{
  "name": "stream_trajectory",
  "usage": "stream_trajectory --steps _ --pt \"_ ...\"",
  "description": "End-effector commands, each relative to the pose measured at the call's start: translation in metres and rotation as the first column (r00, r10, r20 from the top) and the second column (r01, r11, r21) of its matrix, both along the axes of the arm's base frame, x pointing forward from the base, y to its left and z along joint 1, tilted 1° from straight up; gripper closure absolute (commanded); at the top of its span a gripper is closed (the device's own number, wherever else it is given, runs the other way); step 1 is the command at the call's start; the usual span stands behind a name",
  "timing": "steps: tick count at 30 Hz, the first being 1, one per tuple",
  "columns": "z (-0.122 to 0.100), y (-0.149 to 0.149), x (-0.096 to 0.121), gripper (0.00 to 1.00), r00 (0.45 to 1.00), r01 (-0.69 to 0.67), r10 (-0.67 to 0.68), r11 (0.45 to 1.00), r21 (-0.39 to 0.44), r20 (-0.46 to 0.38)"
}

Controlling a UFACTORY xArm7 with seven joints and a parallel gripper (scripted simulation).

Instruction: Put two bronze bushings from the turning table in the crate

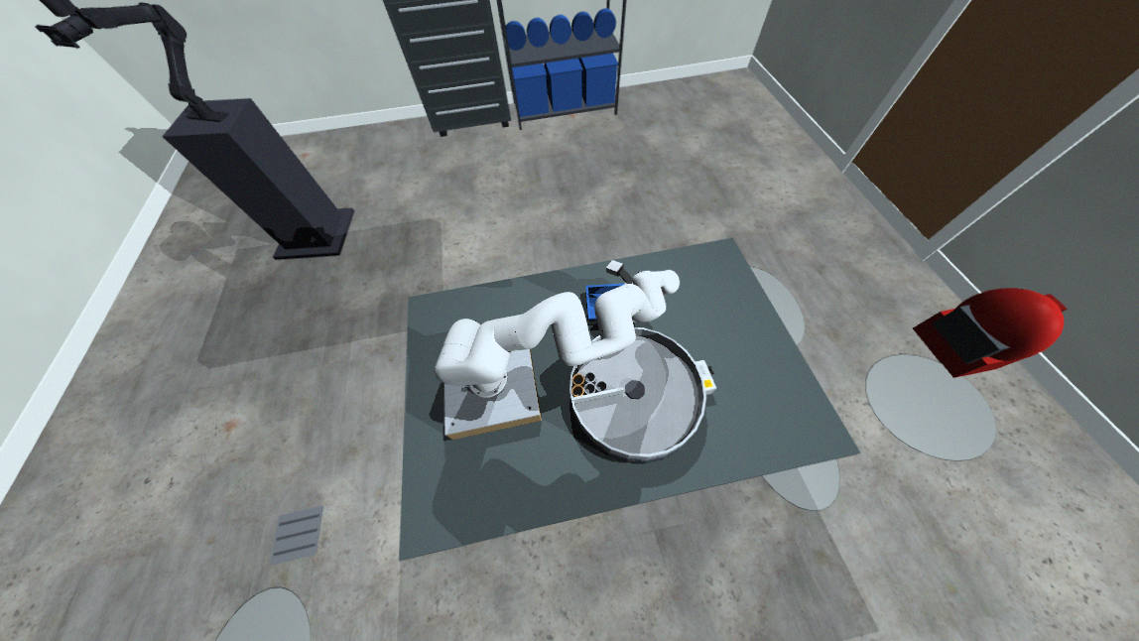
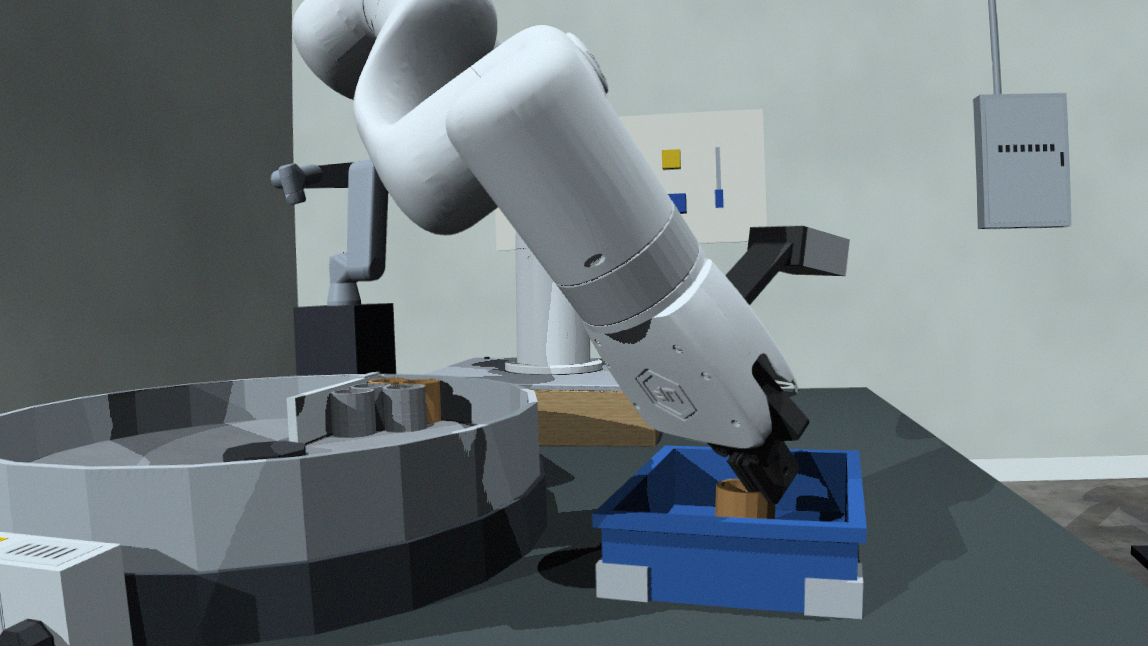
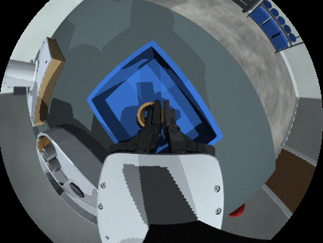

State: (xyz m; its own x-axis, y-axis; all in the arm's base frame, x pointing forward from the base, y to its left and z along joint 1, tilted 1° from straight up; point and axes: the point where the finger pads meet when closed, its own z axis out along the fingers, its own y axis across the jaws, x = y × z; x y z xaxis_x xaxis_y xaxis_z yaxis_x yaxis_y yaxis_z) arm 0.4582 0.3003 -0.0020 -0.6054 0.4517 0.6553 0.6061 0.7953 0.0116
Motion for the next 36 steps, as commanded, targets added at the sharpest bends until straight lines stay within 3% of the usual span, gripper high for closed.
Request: stream_trajectory --steps 1,13,14,36 --pt "0.0017 0.0007 0.0014 1.0 1.0 0.0 0.0 1.0 0.002 0.004" --pt "0.0017 0.0007 0.0014 1.0 1.0 0.0 0.0 1.0 0.002 0.004" --pt "0.0017 0.0007 0.0014 0.89 1.0 0.0 0.0 1.0 0.002 0.004" --pt "0.0017 0.0007 0.0014 0.89 1.0 0.0 0.0 1.0 0.002 0.004"
